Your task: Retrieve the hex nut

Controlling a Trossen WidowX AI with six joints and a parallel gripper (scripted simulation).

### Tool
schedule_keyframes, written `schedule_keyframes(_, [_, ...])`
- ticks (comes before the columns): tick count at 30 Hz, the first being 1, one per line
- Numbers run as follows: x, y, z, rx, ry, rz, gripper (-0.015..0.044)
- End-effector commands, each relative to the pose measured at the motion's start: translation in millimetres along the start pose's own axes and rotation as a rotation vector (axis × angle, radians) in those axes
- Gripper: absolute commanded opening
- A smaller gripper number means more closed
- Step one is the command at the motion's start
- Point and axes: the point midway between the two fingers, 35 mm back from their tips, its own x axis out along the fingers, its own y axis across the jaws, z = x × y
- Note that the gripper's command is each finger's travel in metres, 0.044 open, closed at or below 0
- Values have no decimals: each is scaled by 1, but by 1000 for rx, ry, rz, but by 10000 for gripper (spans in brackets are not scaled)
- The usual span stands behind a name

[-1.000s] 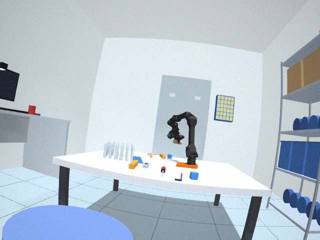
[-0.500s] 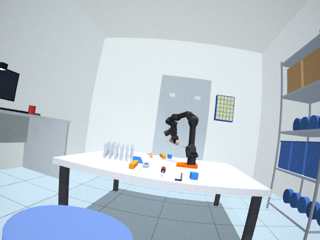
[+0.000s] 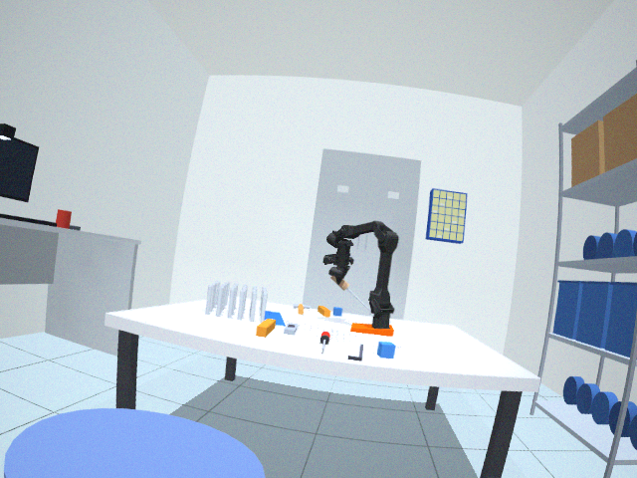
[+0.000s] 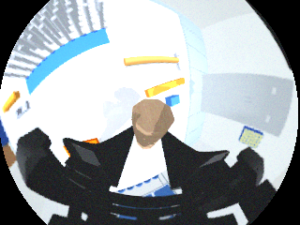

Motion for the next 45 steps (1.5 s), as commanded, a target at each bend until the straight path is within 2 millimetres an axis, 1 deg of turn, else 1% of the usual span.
schedule_keyframes(1, [-8,10,3,115,-36,19,0])
schedule_keyframes(13, [-22,40,12,474,-97,117,0])
schedule_keyframes(24, [-34,67,16,800,-111,232,0])
schedule_keyframes(35, [-47,94,18,1120,-81,360,0])
schedule_keyframes(45, [-60,120,17,1402,-11,479,0])
